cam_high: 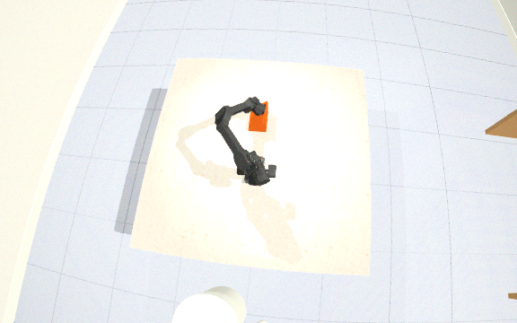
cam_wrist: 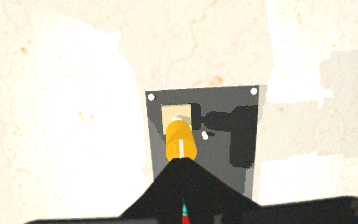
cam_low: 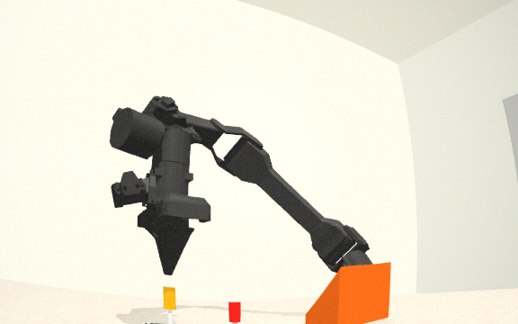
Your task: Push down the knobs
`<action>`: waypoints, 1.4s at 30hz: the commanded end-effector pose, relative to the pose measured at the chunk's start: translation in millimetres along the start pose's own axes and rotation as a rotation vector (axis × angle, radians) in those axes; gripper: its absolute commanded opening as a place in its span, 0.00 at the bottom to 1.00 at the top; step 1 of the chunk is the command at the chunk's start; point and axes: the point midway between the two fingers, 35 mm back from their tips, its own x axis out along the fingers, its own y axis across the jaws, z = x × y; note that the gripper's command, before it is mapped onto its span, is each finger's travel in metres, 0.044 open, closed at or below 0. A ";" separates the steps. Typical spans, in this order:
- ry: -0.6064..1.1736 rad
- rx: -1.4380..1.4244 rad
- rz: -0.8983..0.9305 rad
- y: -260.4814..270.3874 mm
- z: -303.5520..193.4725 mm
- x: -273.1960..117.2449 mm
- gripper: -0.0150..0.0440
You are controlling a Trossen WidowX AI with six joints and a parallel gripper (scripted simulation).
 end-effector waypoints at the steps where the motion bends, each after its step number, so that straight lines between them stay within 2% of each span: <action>1: 0.005 -0.005 -0.006 -1.3 -1.3 8.0 0.25; 42: 0.005 -0.005 -0.006 -1.5 -1.5 18.2 0.25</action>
